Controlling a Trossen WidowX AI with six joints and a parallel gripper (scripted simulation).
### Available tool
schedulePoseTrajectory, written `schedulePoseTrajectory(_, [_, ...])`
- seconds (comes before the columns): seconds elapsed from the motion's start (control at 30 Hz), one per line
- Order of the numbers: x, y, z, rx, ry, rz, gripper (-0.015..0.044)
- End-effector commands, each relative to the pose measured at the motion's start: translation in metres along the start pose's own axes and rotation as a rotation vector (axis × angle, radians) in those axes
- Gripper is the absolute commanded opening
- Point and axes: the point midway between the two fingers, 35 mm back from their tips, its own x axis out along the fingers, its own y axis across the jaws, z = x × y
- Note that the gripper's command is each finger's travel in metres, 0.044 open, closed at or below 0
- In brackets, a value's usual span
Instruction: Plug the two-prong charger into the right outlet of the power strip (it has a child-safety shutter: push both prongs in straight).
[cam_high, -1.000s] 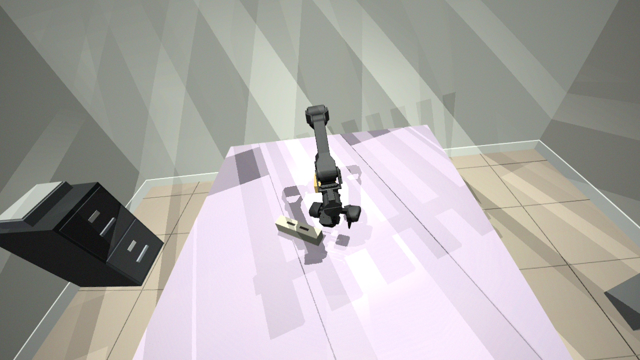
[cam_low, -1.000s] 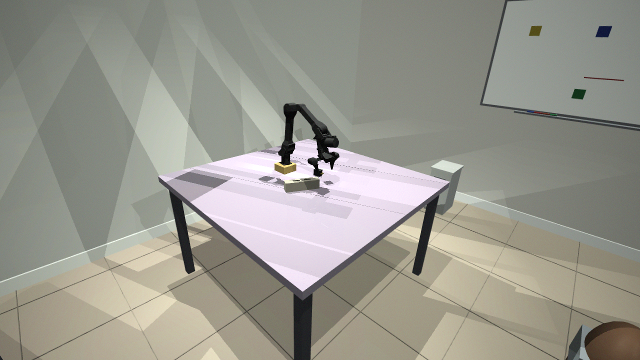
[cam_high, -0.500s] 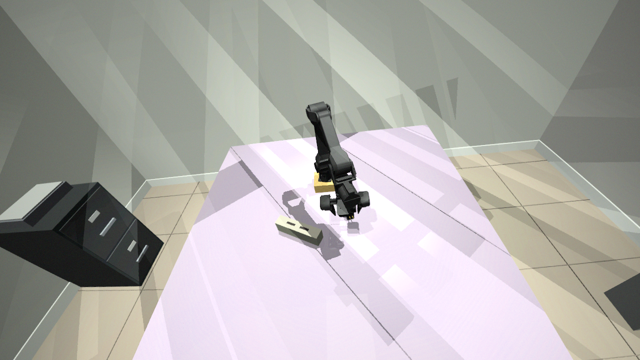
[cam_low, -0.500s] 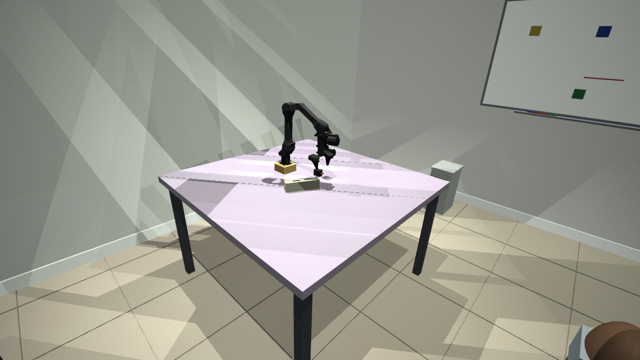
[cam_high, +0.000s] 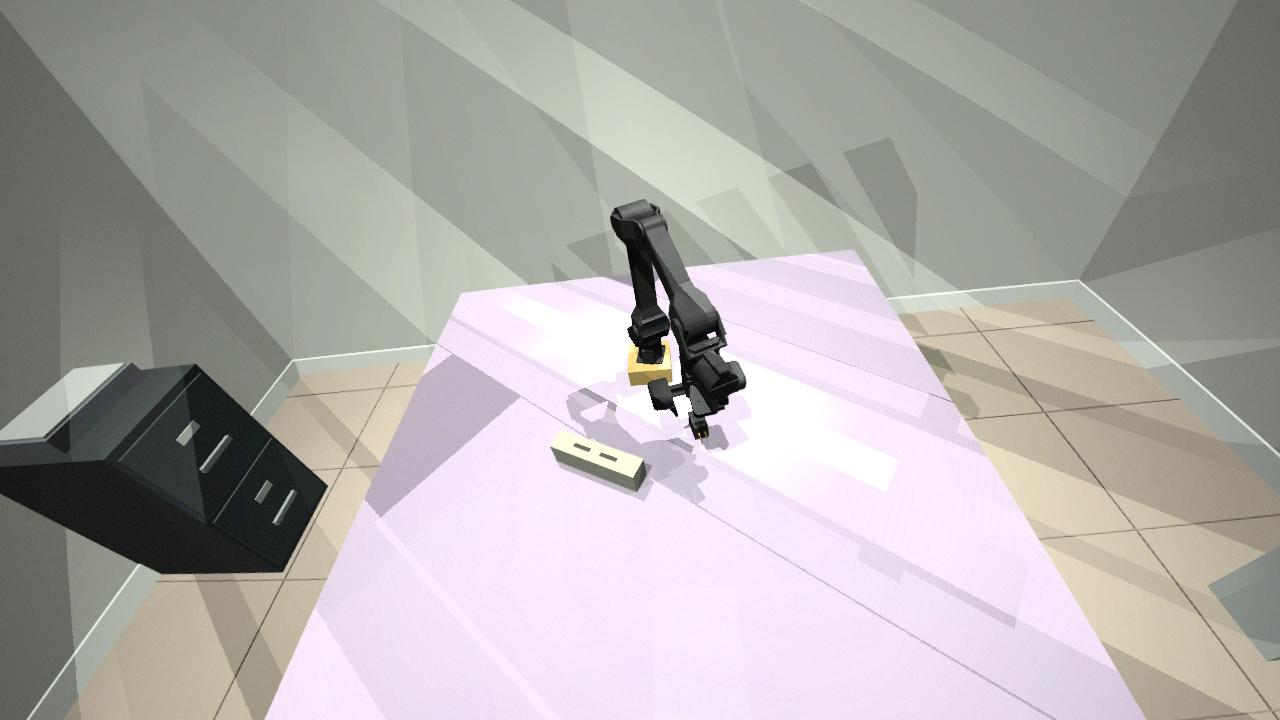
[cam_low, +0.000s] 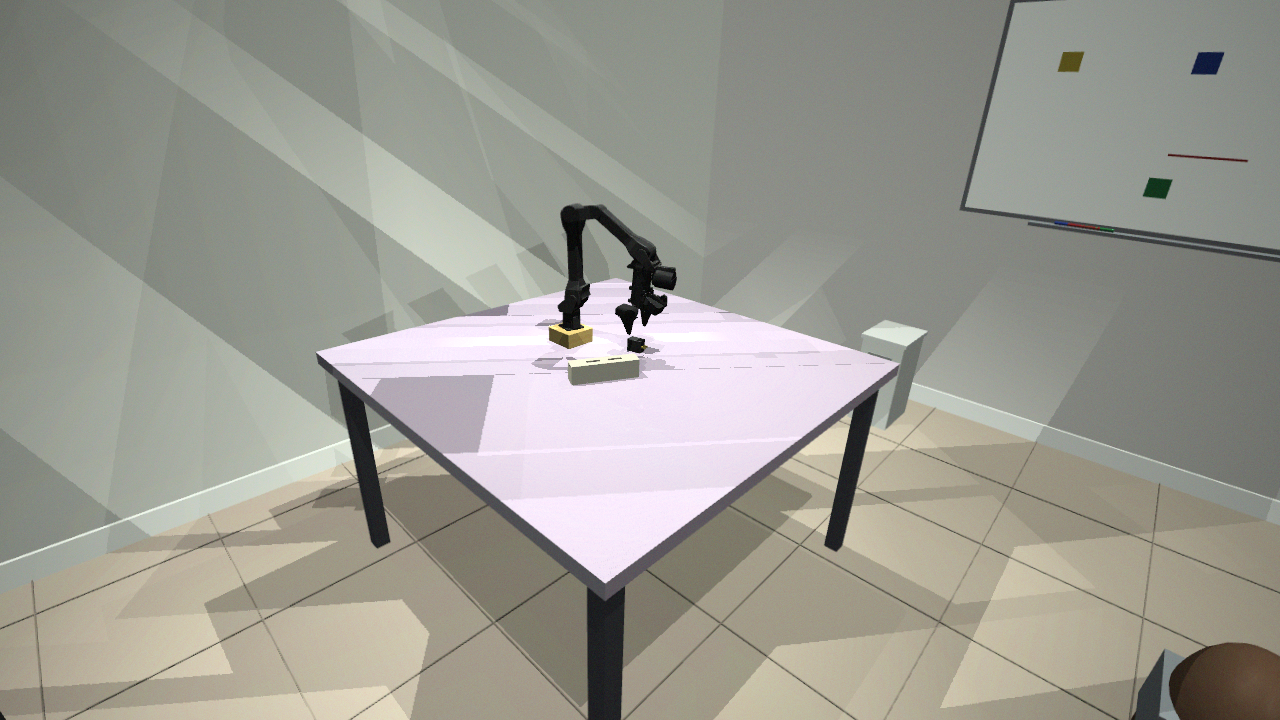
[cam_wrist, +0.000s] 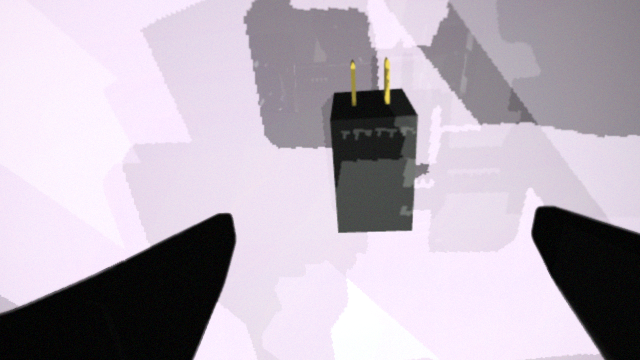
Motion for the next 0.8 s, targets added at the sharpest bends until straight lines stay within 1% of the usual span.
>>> schedulePoseTrajectory(0.0, [0.002, -0.001, -0.002, -0.012, -0.001, -0.005, 0.044])
schedulePoseTrajectory(0.77, [0.035, -0.001, 0.001, -0.012, 0.0, -0.005, 0.044])
